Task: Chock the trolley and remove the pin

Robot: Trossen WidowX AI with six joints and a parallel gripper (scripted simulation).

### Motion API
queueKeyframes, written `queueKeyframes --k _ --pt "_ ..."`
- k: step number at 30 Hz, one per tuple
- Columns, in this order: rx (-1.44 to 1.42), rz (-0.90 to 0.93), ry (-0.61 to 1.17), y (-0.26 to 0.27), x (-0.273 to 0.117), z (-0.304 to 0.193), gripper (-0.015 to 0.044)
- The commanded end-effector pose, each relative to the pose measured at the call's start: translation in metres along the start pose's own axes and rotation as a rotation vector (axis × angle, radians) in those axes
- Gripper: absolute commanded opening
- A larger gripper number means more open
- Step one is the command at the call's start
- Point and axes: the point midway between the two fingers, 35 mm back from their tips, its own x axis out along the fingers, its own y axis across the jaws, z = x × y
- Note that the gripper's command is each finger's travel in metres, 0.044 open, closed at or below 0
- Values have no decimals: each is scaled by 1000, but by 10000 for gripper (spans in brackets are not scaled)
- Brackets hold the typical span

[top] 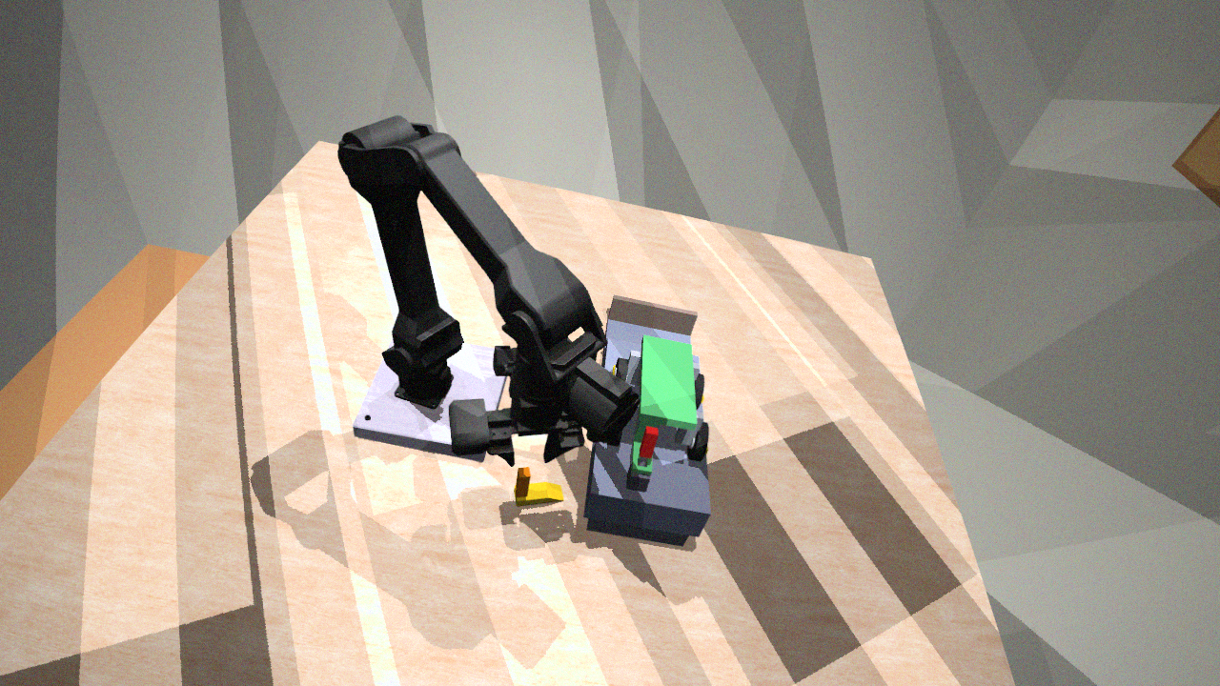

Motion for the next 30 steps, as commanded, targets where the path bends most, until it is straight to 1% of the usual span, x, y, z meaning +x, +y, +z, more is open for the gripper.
queueKeyframes --k 1,6,23,30 --pt "-4 8 -3 3 10 2 190" --pt "-4 8 -3 2 12 2 190" --pt "-4 8 -3 3 39 2 190" --pt "-4 9 -3 3 40 2 190"
